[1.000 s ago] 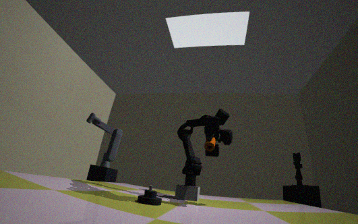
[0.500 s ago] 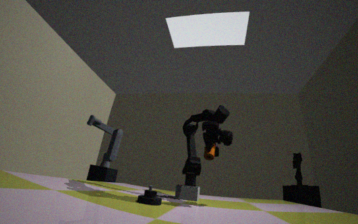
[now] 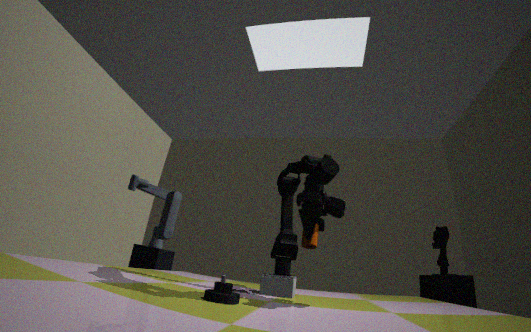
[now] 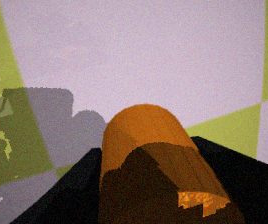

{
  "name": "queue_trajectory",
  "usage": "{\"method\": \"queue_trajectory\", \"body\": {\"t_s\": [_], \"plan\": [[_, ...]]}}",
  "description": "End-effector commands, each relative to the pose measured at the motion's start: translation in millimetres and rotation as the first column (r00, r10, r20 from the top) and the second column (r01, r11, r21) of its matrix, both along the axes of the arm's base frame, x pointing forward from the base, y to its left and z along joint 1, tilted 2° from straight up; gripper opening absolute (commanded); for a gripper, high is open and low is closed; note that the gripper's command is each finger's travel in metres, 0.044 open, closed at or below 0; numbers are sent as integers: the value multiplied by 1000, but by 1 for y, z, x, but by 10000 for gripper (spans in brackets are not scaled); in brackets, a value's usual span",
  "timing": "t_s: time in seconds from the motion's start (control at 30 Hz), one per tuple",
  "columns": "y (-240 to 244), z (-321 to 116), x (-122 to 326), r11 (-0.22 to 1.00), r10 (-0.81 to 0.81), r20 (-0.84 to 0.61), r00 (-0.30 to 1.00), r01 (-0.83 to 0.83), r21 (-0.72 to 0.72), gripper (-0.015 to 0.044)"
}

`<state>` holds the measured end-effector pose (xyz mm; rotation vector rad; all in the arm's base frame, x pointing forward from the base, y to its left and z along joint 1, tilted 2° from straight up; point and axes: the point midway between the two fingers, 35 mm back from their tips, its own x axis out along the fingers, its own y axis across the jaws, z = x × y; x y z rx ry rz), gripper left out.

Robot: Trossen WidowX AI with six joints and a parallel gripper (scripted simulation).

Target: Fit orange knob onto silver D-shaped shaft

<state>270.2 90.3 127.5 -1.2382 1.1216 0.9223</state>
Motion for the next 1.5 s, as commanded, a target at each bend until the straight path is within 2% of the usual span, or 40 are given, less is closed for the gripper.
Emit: {"method": "queue_trajectory", "body": {"t_s": [0.0, 0.2, 0.33, 1.13, 1.4, 1.47], "plan": [[0, -5, 3, 1000, 4, -62, 998, -3, 13, 0], [0, -16, 6, 1000, 4, -168, 986, 1, 27, 0], [0, -26, 9, 1000, 4, -171, 985, 1, 27, 0], [0, -148, 24, 999, -1, -221, 975, 9, 33, 0], [-2, -155, 22, 999, -2, -224, 975, 9, 33, 0], [-2, -153, 23, 999, -7, -225, 974, 14, 29, 53]]}}
